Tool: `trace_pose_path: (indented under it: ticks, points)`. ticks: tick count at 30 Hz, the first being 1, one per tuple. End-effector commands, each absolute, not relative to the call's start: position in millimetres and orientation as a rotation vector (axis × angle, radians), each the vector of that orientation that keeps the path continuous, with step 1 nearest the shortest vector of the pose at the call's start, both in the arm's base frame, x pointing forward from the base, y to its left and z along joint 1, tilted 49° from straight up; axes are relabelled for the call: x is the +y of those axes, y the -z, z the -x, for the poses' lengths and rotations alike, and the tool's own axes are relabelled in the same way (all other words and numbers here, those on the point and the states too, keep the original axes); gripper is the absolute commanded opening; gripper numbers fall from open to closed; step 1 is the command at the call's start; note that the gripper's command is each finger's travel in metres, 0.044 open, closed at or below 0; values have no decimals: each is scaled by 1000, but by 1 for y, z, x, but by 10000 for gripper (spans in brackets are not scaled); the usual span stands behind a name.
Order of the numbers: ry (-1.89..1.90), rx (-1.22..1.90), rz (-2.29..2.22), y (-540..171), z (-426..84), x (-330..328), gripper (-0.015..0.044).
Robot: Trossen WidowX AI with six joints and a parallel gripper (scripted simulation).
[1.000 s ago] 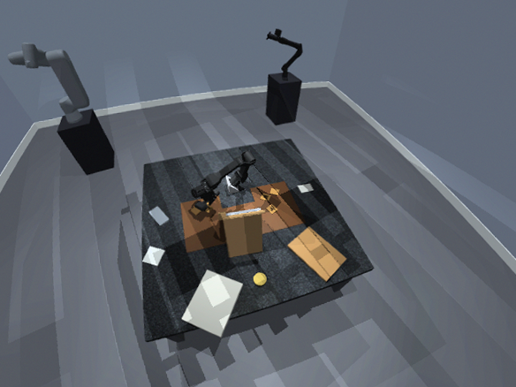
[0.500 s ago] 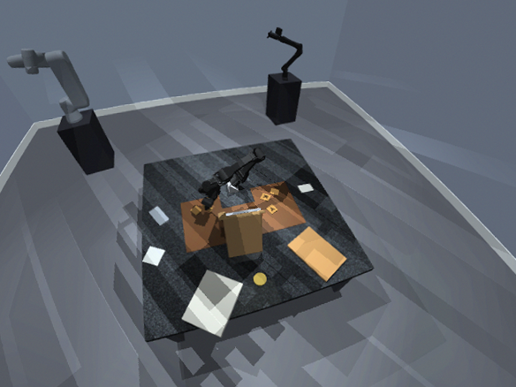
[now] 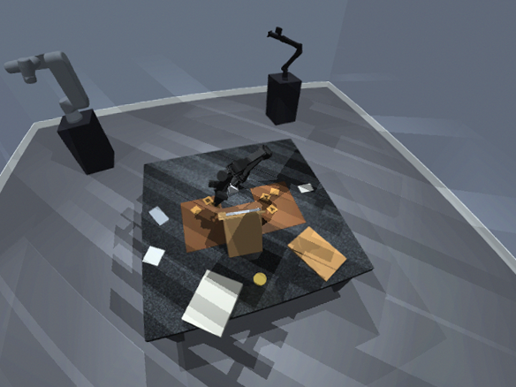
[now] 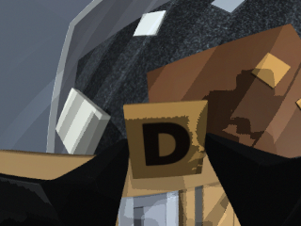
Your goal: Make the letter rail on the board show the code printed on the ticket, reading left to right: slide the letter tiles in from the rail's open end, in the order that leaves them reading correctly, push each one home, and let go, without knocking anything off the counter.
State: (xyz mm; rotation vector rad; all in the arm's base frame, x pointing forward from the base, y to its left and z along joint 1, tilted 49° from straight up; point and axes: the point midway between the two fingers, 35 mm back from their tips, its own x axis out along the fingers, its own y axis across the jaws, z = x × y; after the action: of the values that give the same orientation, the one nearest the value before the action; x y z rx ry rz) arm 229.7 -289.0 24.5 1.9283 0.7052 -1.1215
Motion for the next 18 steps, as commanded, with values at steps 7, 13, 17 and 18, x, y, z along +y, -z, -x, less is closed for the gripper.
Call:
trace_pose_path:
  ticks: [7, 13, 17, 18]
  points:
    - [889, 693, -1737, -75, -259, -263, 0]
    - [755, 683, -1616, -104, -273, -243, 0]
    - [668, 676, -1535, -123, -280, -229, 0]
    - [646, 675, -1515, -127, -282, -225, 0]
